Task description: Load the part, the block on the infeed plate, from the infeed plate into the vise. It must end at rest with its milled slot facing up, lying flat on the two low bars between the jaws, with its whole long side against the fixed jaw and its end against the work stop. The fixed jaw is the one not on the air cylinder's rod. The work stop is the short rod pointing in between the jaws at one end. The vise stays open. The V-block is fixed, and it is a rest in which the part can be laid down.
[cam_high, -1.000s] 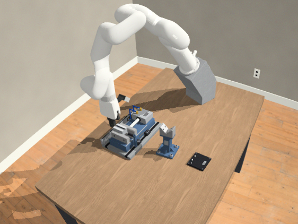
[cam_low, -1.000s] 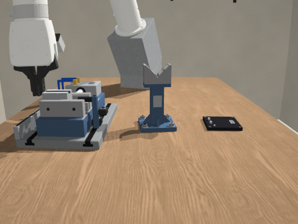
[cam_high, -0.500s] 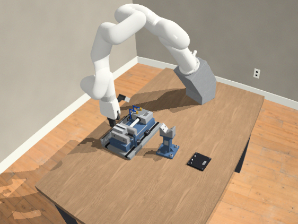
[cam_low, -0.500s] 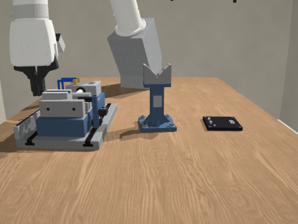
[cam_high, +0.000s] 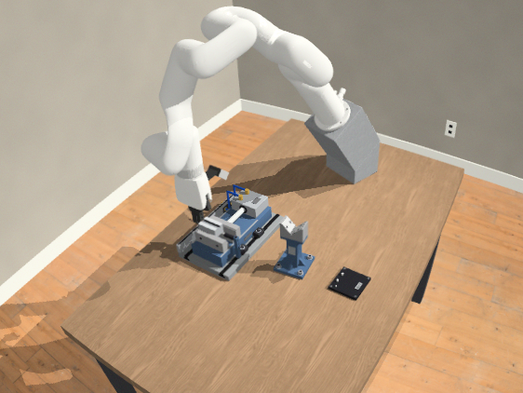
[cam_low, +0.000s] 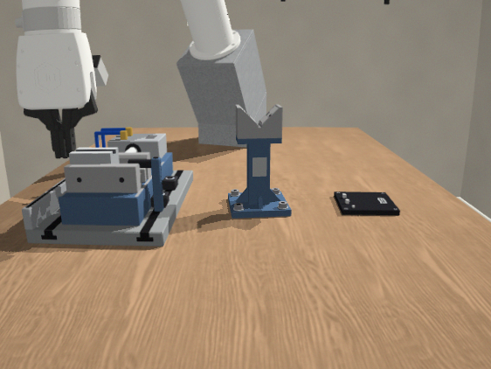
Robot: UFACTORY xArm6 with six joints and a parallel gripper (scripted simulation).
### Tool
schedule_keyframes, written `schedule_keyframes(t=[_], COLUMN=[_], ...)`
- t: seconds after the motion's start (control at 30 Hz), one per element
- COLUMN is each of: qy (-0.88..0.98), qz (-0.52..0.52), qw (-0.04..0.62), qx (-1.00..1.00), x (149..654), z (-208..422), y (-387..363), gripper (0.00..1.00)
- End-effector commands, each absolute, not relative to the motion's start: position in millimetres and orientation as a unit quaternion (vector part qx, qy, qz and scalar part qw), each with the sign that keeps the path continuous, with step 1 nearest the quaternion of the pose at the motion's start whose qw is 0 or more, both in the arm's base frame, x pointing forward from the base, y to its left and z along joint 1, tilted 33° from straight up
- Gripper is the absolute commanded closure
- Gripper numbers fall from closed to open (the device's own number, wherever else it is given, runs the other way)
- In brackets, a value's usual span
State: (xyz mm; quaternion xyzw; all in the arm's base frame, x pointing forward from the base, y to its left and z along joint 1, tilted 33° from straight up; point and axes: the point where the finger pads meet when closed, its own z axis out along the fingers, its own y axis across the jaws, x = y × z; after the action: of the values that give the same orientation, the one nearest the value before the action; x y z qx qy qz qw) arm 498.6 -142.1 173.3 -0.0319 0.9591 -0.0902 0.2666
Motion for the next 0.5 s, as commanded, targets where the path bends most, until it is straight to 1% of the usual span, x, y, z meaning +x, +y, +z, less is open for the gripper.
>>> schedule_keyframes(t=[0.0,0.47], qy=[0.959,0.959], qz=[-0.091,-0.091], qw=[0.268,0.268], qx=[-0.032,-0.032], x=[499.2,499.1], z=[174.7,174.3], y=[-141.4,-139.1], gripper=[1.0,1.0])
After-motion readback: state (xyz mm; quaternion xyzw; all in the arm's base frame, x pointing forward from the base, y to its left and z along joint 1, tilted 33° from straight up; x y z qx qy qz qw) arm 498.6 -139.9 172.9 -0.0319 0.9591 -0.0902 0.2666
